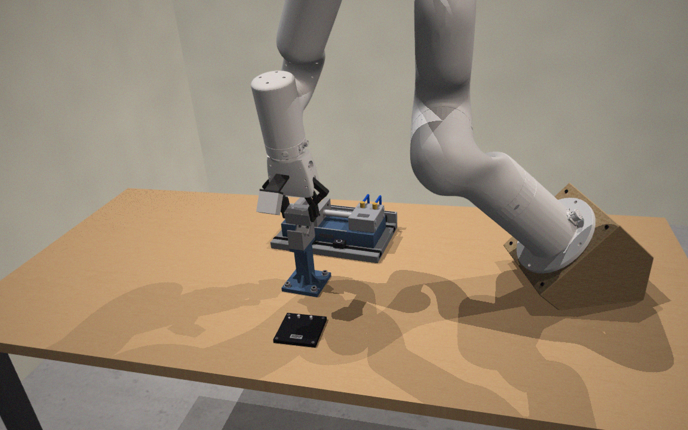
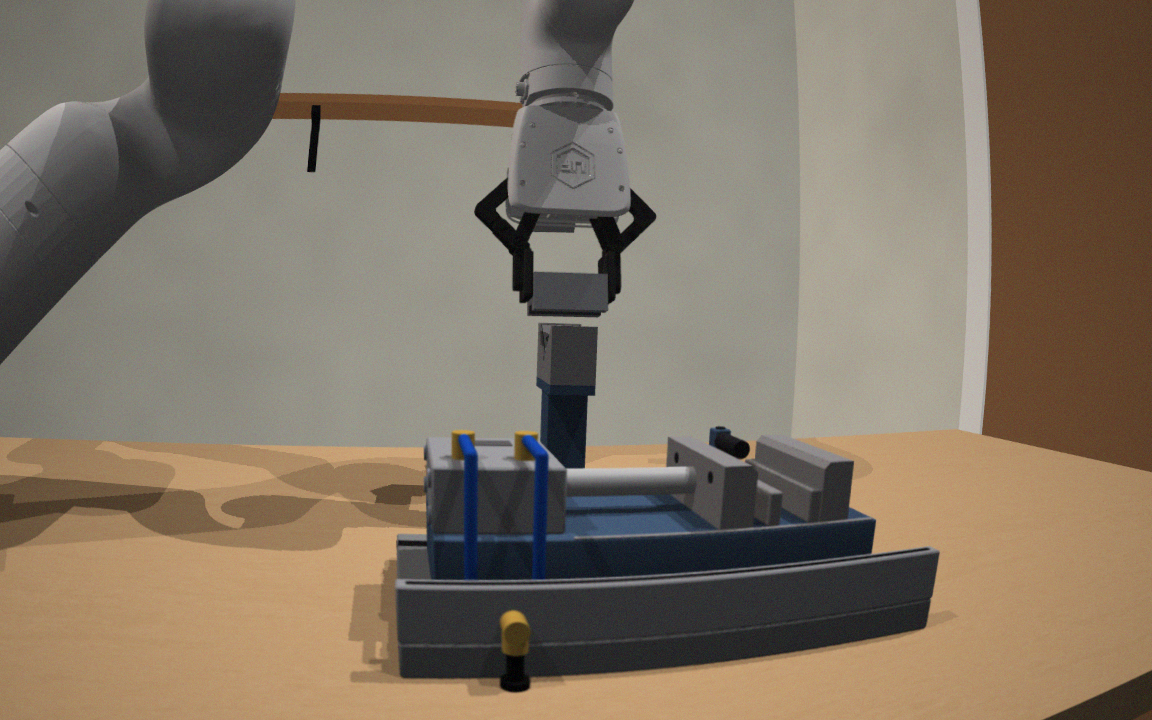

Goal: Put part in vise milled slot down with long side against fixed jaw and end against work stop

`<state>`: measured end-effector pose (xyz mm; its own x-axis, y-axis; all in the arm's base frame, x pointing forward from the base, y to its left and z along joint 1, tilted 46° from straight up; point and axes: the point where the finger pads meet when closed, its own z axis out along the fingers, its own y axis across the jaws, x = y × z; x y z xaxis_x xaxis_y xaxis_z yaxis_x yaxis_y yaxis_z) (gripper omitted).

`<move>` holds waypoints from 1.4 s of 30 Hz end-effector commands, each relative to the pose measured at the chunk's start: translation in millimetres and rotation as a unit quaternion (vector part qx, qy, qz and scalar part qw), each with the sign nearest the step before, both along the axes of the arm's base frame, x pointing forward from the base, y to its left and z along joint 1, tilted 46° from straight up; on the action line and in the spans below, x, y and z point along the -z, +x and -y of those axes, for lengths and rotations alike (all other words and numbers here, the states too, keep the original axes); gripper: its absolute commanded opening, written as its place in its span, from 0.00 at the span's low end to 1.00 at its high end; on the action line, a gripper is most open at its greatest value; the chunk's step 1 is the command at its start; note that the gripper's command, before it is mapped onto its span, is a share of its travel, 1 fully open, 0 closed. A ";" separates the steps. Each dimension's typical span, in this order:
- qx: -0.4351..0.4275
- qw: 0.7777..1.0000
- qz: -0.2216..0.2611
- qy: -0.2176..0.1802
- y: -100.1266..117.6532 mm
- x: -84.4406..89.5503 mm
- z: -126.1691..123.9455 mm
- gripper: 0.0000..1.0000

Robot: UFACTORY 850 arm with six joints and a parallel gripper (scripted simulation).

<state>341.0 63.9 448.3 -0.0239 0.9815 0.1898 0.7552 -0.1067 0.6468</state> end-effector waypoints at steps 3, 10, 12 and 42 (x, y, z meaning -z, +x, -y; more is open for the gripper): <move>-0.029 0.999 0.000 0.030 0.0 -0.4 0.9 0.00; -0.038 0.998 0.000 0.040 -0.2 0.2 1.3 0.00; -0.041 0.998 0.001 0.044 -0.1 0.0 1.3 0.00; -0.060 0.996 0.005 0.067 0.2 -0.1 1.9 0.00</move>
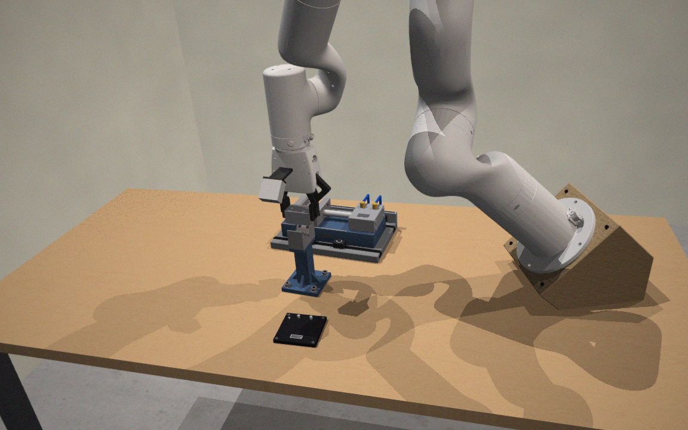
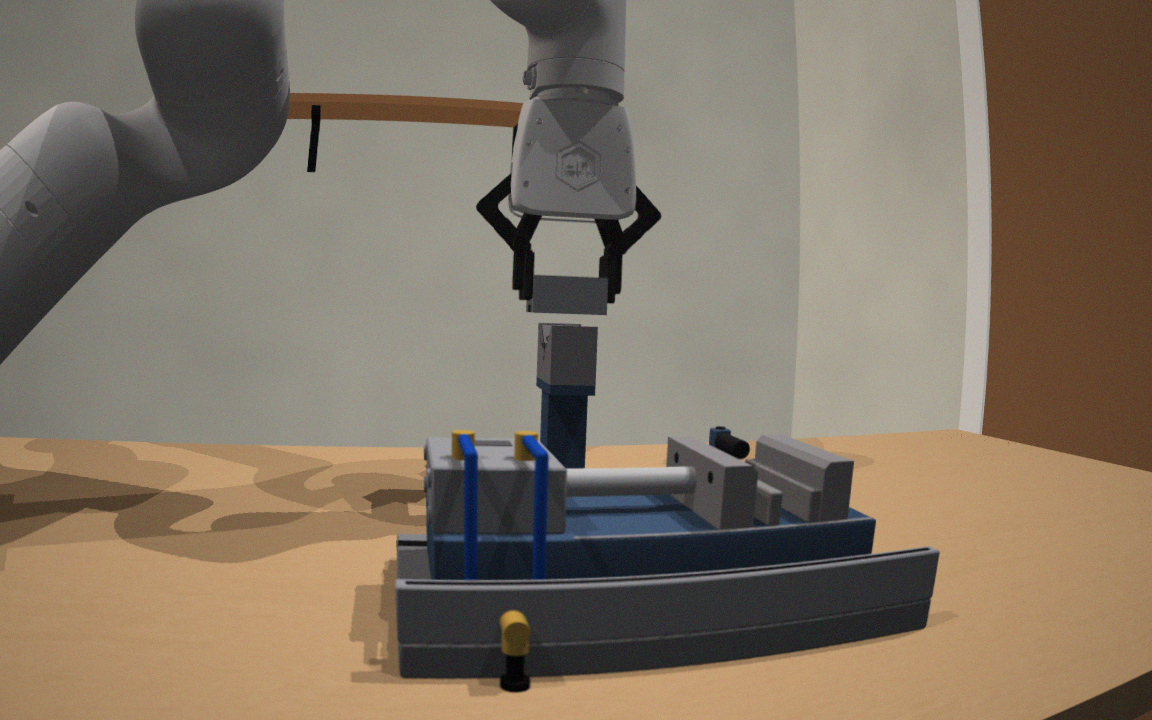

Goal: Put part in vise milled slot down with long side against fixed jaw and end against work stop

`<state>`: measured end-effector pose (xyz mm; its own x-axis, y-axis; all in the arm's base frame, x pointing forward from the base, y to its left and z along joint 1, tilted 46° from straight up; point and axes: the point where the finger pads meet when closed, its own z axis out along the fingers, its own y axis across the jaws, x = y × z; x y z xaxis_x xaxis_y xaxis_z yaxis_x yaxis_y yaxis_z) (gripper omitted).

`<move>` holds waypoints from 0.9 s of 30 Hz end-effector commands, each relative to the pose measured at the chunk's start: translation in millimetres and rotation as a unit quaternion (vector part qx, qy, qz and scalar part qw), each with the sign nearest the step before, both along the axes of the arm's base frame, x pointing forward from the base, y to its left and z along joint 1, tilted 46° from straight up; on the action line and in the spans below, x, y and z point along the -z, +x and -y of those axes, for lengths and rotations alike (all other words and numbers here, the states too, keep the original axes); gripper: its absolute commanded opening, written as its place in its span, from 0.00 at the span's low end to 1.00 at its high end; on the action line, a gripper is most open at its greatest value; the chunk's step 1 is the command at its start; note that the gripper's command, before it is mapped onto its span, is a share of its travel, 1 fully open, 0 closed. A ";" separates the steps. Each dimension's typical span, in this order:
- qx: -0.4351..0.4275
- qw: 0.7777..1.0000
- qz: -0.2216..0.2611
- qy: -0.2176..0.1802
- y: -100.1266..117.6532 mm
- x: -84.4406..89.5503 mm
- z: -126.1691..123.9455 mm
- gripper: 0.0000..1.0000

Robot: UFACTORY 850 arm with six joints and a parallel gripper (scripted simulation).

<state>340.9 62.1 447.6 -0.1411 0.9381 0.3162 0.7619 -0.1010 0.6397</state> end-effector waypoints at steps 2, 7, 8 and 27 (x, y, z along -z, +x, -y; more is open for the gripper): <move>-0.001 1.000 0.001 0.001 0.2 -0.8 0.1 0.00; -0.001 1.000 0.001 0.001 0.2 -0.8 0.1 0.00; -0.001 1.000 0.001 0.001 0.2 -0.8 0.1 0.00; -0.001 1.000 0.001 0.001 -2.2 -3.4 1.4 0.00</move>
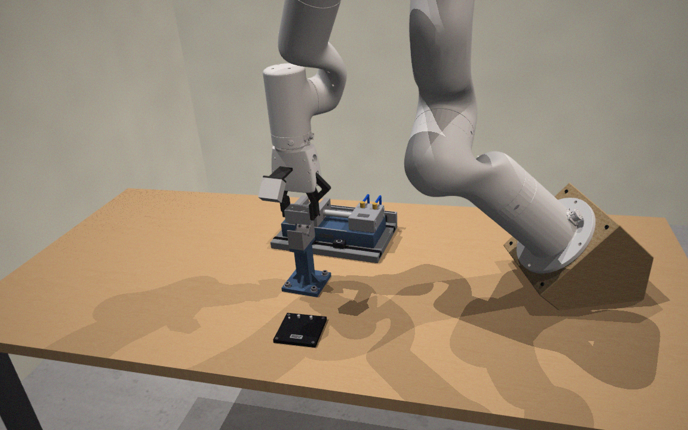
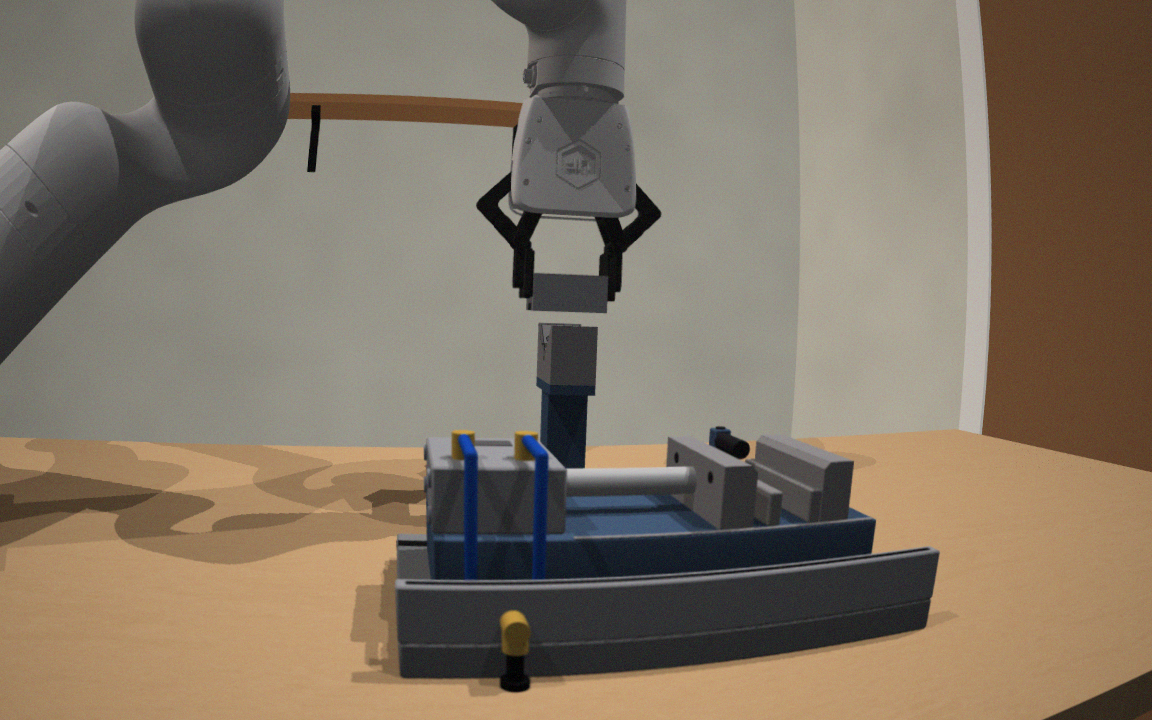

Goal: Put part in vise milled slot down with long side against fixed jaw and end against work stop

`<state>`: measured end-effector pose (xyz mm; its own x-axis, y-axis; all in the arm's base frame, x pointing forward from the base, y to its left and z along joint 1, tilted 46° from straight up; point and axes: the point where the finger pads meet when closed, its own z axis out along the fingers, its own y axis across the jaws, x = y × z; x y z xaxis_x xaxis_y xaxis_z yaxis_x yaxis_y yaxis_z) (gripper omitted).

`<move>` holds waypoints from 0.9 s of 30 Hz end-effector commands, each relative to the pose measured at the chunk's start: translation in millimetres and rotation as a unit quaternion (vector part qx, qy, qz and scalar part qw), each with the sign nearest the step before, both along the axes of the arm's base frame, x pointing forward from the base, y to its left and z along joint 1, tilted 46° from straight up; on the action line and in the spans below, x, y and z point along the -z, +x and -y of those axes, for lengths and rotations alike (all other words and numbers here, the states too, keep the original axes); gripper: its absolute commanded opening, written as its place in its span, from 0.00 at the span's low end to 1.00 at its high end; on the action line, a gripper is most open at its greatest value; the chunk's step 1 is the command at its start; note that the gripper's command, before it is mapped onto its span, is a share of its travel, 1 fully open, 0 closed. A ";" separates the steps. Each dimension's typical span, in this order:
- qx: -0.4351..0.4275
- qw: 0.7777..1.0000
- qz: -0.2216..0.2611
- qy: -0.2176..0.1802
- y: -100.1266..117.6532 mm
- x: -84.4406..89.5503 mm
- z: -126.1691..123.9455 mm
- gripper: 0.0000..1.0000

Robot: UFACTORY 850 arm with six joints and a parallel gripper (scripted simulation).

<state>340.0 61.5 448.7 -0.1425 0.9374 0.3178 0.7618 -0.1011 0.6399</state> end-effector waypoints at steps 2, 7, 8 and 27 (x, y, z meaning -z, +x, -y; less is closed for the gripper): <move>0.000 1.000 0.001 0.000 -2.3 -3.5 1.4 0.00; 0.000 1.000 0.001 0.000 -4.2 -5.7 2.4 0.00; 0.000 1.000 0.001 0.000 -5.0 -6.5 2.8 0.00; 0.000 1.000 0.001 0.000 -20.9 -24.0 11.1 0.00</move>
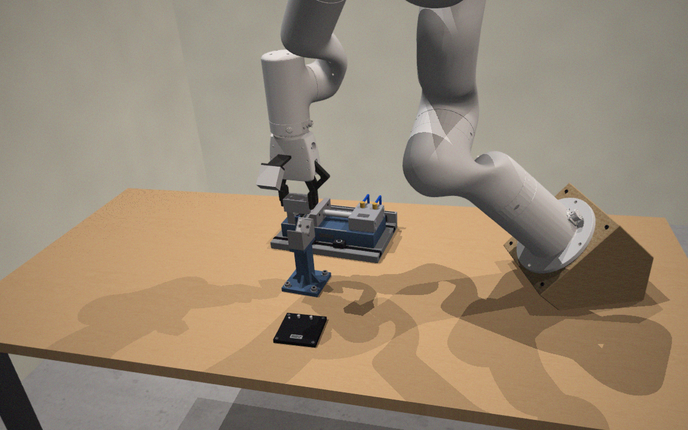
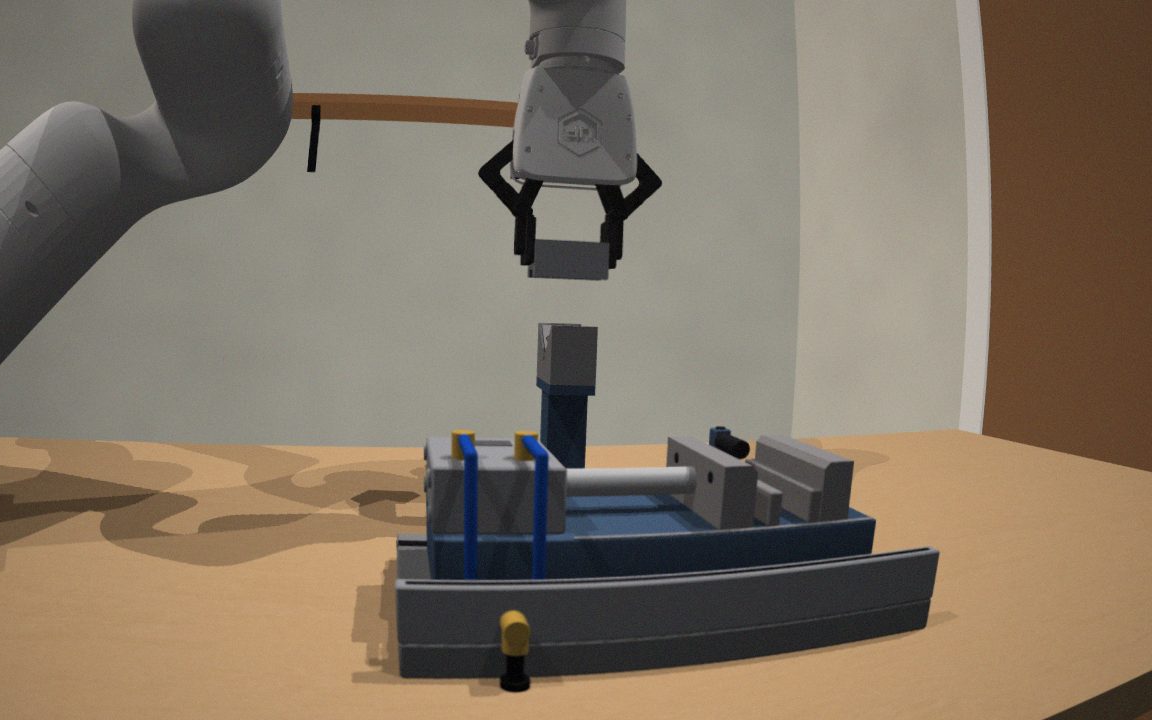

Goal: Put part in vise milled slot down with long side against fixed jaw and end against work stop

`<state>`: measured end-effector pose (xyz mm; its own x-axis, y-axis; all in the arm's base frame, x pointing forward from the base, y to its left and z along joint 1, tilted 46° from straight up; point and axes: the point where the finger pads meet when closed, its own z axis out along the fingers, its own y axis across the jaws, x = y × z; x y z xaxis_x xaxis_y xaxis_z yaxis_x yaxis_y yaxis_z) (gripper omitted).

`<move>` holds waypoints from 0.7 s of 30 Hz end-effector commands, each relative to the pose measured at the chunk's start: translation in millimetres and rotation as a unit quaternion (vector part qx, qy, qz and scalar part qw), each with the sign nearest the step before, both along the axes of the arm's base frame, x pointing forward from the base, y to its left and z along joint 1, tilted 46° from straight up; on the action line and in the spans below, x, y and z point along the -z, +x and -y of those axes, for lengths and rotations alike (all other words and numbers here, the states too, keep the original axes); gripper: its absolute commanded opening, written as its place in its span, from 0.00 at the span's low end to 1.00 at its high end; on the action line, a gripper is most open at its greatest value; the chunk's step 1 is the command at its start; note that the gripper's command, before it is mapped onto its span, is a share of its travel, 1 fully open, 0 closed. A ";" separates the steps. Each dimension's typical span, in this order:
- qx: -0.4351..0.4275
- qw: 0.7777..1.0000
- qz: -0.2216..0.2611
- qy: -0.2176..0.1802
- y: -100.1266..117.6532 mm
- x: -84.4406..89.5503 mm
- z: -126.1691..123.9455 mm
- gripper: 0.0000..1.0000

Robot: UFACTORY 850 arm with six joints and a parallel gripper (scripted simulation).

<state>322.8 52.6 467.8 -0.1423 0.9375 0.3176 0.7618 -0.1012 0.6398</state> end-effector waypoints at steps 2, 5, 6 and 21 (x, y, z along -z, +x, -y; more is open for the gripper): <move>0.000 1.000 0.001 0.000 -5.4 -6.9 3.1 0.00; 0.000 1.000 0.001 0.000 -7.8 -9.5 4.3 0.00; 0.000 1.000 0.001 0.000 -8.5 -10.2 4.6 0.00; 0.000 1.000 0.001 0.000 -13.2 -15.5 7.2 0.00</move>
